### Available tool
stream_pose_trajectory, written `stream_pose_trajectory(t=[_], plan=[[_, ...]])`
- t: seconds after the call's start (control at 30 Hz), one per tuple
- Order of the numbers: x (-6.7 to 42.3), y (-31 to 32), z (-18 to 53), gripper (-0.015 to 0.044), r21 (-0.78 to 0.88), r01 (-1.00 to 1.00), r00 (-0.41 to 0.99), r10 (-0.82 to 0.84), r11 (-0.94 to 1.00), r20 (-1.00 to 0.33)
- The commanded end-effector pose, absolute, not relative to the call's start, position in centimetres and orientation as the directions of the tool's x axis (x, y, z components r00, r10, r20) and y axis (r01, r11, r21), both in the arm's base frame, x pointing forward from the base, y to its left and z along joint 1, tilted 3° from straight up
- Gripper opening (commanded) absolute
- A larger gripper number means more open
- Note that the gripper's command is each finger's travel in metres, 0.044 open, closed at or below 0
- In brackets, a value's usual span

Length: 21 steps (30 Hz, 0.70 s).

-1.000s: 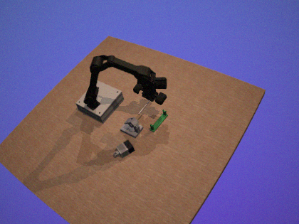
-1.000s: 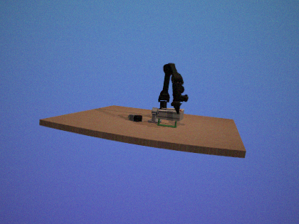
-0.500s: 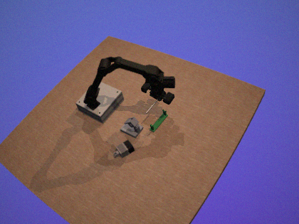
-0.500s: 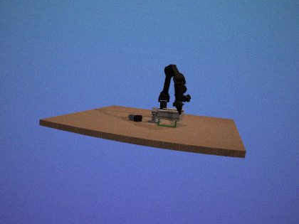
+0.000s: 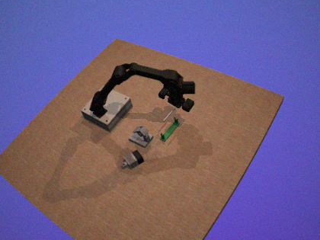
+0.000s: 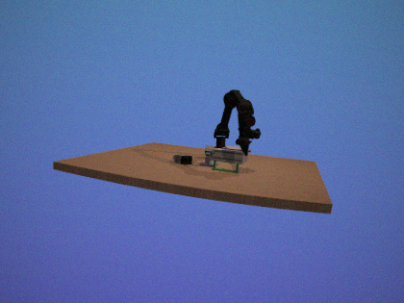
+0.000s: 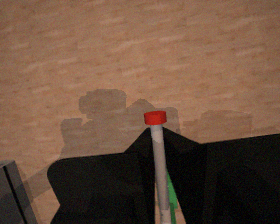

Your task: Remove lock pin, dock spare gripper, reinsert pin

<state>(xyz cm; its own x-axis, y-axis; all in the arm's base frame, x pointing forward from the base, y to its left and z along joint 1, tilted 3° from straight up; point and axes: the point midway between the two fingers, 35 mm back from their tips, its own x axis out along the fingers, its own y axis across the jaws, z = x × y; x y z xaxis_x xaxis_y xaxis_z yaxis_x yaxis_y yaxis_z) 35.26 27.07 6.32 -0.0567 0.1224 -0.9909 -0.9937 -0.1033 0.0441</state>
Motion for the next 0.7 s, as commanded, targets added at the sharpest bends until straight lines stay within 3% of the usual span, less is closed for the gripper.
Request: stream_pose_trajectory(t=[0.0,0.67], plan=[[35.7,27.4,6.4,0.0,0.043,-0.994,-0.055,0.124,-0.098,-0.991],[35.9,27.4,3.6,0.0,0.034,-0.994,-0.046,0.129,-0.099,-0.991]])
